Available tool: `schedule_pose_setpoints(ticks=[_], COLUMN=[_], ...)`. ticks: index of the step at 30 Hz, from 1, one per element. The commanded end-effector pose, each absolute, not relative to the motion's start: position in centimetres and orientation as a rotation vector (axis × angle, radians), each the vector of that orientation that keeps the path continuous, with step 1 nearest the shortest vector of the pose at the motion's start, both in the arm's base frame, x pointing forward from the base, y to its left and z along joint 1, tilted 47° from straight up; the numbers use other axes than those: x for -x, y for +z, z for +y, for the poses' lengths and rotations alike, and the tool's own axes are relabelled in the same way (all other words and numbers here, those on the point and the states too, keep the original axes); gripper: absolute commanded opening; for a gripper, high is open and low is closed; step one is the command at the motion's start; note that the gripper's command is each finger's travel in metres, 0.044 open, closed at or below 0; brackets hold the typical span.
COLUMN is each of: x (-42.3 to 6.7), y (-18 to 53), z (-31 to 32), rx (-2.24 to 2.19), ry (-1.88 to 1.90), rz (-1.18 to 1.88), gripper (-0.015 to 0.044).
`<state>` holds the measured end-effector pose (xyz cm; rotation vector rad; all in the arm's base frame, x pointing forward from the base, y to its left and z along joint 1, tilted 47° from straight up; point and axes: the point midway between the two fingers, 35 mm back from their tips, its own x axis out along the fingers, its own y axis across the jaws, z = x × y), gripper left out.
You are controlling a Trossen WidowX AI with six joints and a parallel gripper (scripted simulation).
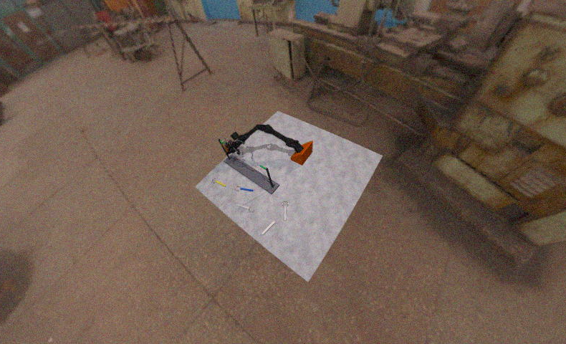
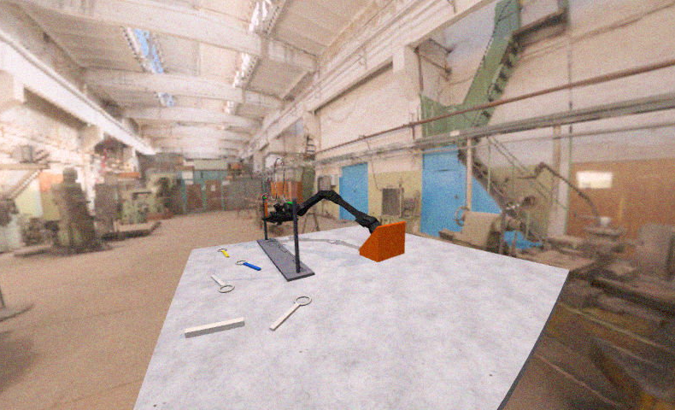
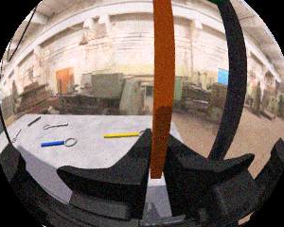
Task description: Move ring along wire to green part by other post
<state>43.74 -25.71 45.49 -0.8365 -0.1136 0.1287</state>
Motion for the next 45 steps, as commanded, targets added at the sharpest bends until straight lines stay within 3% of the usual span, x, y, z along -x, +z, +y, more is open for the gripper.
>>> schedule_pose_setpoints(ticks=[1,15,45], x=[-43.8,-43.4,-37.2], y=[45.5,45.0,43.2], z=[-25.7,-25.4,-22.4], rx=[0.841,0.841,0.780], ry=[0.125,0.115,-0.070], rz=[-0.112,-0.088,0.391], gripper=[-0.0150,-0.0150,-0.0150])
